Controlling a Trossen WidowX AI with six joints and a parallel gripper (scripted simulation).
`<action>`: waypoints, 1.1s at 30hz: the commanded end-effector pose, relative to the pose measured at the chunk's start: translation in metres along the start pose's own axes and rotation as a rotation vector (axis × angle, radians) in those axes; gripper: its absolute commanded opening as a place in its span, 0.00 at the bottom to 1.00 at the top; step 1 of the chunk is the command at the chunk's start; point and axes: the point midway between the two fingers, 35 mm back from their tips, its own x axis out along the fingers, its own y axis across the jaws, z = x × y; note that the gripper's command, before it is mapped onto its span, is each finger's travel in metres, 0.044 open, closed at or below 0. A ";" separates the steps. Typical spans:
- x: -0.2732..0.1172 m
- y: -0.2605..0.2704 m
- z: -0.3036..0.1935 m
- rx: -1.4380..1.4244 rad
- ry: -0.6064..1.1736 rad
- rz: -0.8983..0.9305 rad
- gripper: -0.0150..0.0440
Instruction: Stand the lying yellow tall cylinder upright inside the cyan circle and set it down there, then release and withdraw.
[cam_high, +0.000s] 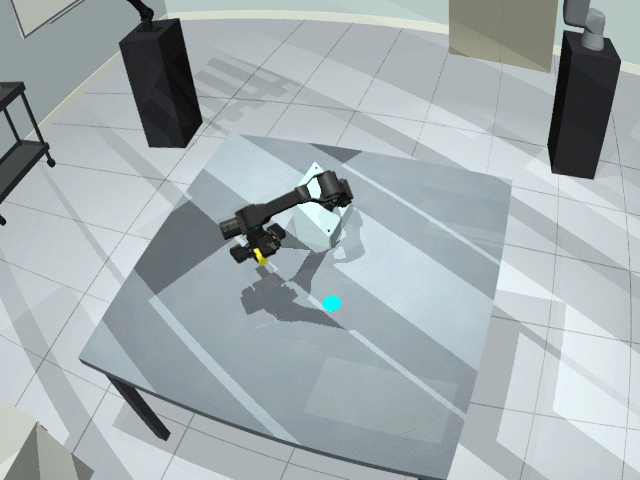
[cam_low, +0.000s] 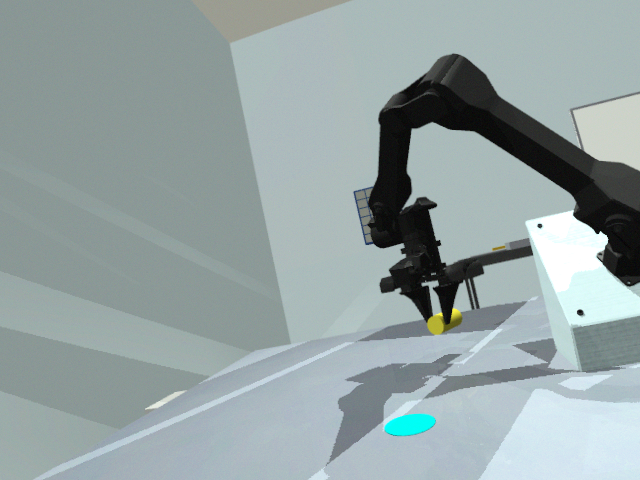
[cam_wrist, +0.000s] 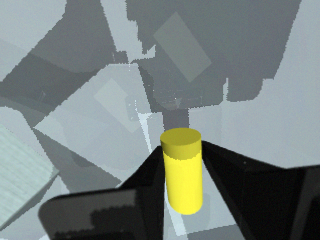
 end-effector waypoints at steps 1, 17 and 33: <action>-0.016 -0.002 0.001 -0.010 0.005 -0.013 0.43; -0.062 0.004 0.001 -0.015 0.003 -0.006 0.43; -0.069 0.004 0.040 0.197 0.013 -0.016 0.43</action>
